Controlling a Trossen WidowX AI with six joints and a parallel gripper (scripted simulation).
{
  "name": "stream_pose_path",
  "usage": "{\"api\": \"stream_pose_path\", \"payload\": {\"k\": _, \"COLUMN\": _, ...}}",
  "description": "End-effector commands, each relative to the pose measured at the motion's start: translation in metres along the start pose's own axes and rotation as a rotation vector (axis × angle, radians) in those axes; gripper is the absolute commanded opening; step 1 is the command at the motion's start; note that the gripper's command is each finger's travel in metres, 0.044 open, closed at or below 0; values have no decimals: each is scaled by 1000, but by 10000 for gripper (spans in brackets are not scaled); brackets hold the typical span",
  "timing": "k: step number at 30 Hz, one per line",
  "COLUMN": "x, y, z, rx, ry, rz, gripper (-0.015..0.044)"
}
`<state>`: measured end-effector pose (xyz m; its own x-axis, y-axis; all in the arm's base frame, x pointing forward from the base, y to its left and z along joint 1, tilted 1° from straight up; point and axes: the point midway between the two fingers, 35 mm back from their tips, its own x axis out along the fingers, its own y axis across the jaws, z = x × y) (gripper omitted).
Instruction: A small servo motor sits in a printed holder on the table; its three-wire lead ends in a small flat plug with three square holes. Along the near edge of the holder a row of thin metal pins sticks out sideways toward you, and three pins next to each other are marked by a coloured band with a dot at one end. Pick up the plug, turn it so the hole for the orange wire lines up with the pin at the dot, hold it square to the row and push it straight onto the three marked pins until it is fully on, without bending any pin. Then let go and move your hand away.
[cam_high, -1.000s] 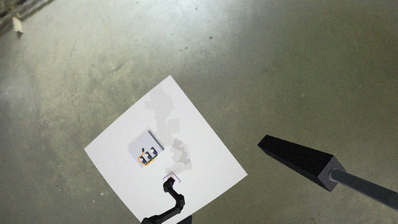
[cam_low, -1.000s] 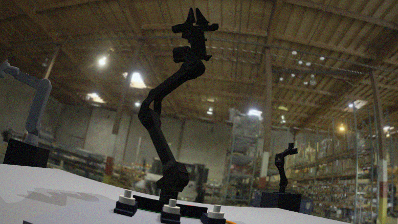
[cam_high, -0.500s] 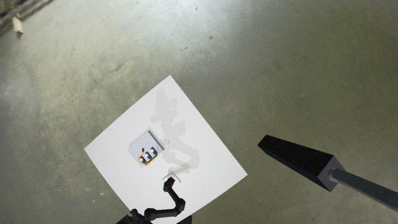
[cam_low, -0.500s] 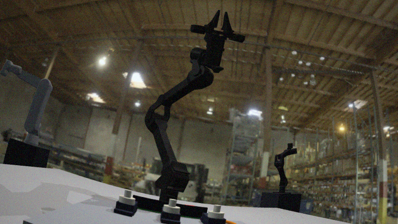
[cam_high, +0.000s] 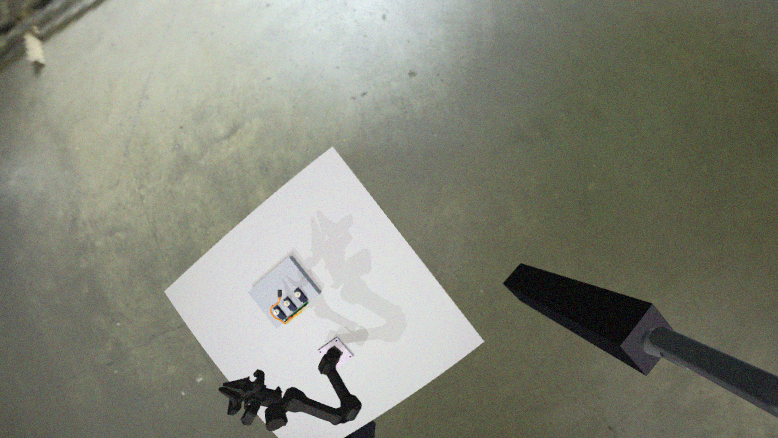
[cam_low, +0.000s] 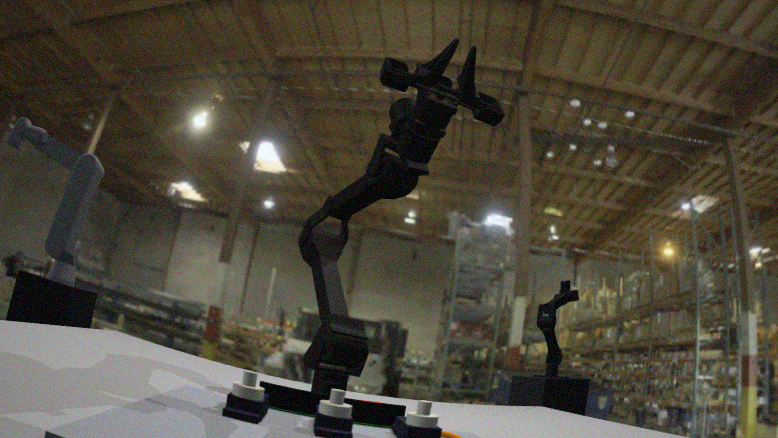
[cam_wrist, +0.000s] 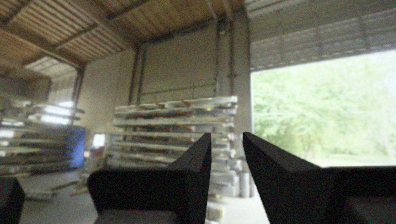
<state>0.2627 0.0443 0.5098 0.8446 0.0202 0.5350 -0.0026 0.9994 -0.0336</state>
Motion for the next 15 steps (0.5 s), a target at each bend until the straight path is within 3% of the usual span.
{"api": "stream_pose_path", "payload": {"k": 1, "x": -6, "y": -5, "z": -42, "rx": -10, "ry": 108, "rz": 13, "gripper": 115}}
{"api": "stream_pose_path", "payload": {"k": 13, "x": -53, "y": -38, "z": -180, "rx": 33, "ry": 499, "rz": -14, "gripper": 115}}
{"api": "stream_pose_path", "payload": {"k": 15, "x": -51, "y": -39, "z": -184, "rx": 43, "ry": 521, "rz": -17, "gripper": 115}}
